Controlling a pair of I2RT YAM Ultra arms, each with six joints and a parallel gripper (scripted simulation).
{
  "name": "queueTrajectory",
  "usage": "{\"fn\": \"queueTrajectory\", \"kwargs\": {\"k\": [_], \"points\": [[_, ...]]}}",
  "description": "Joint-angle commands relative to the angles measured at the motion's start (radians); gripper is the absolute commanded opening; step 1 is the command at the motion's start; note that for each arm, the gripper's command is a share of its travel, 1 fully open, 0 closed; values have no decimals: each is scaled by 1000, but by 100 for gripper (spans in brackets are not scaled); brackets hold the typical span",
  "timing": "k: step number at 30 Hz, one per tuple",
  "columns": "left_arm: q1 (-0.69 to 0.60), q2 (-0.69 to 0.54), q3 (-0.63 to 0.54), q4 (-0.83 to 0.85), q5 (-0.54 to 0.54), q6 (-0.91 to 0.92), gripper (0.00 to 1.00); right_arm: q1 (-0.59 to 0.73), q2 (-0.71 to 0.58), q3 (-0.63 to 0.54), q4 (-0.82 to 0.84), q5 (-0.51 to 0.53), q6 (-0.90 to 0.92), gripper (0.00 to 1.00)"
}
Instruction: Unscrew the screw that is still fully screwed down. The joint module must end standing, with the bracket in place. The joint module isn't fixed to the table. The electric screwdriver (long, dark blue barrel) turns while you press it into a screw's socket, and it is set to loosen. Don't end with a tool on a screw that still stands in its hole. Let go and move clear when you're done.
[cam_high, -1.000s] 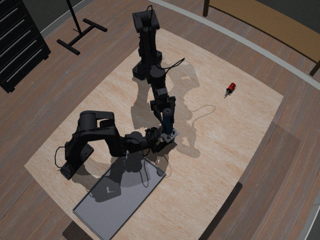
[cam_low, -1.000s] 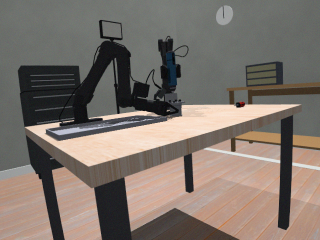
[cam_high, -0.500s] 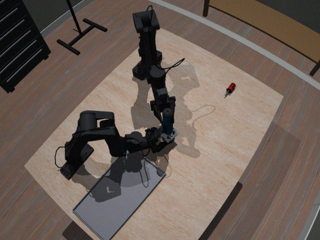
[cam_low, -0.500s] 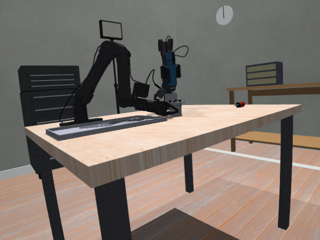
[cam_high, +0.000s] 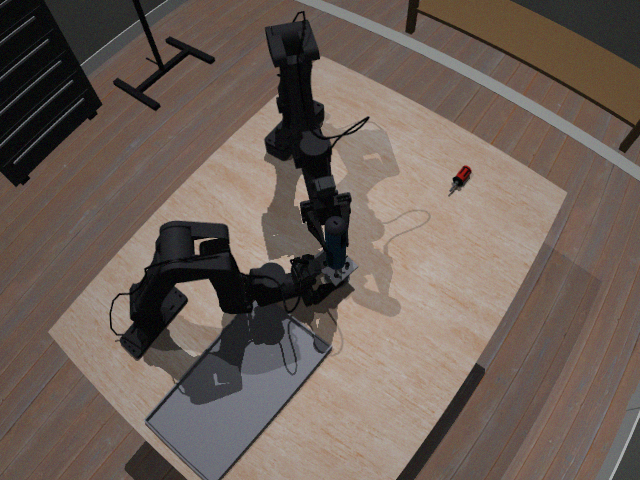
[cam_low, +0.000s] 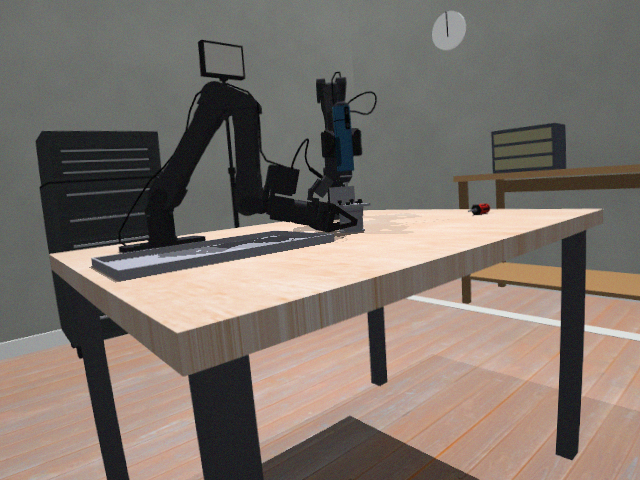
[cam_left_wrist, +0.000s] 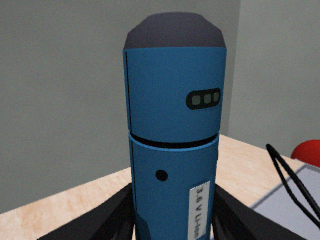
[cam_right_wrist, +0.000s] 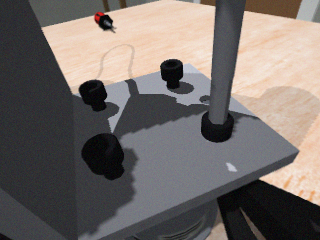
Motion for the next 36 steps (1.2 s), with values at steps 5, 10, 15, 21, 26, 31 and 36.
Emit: {"fn": "queueTrajectory", "kwargs": {"k": [5, 10, 15, 21, 26, 31, 36], "points": [[9, 0, 33, 34, 3, 2, 42, 2, -5, 6, -10, 5, 4, 59], [9, 0, 33, 34, 3, 2, 42, 2, -5, 6, -10, 5, 4, 59], [9, 2, 32, 42, 3, 2, 42, 2, -5, 6, -10, 5, 4, 59], [9, 9, 31, 50, 4, 2, 42, 2, -5, 6, -10, 5, 4, 59], [9, 16, 31, 52, 4, 1, 42, 2, -5, 6, -10, 5, 4, 59], [9, 22, 31, 56, 4, 1, 42, 2, -5, 6, -10, 5, 4, 59], [9, 27, 31, 67, 4, 1, 42, 2, -5, 6, -10, 5, 4, 59]]}}
